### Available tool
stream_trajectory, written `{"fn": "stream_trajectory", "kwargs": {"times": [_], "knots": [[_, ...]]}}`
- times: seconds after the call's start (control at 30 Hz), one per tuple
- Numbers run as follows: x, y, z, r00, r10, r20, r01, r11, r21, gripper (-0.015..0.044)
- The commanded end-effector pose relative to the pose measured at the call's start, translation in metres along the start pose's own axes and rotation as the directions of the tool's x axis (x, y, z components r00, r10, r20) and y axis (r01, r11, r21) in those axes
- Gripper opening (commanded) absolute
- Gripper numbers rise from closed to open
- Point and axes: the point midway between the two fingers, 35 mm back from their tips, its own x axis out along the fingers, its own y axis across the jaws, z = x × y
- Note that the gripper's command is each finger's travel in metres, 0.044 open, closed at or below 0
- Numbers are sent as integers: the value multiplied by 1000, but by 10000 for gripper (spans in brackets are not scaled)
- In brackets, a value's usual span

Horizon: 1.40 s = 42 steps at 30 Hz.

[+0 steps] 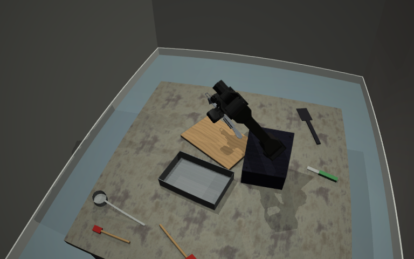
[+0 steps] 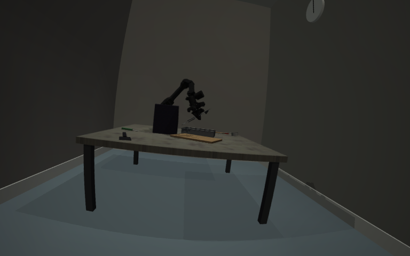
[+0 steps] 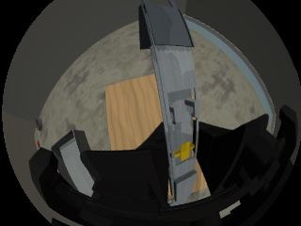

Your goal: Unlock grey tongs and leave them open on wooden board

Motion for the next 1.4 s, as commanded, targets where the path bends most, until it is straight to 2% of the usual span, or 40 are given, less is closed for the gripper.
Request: {"fn": "stream_trajectory", "kwargs": {"times": [0.0,0.57,1.13,1.37], "knots": [[3,0,4,998,-4,-55,3,1000,-14,-150],[5,6,4,961,5,-275,-12,1000,-24,-150],[-5,20,1,876,41,-481,-56,998,-17,-150],[-9,24,1,853,52,-520,-68,998,-12,-150]]}}
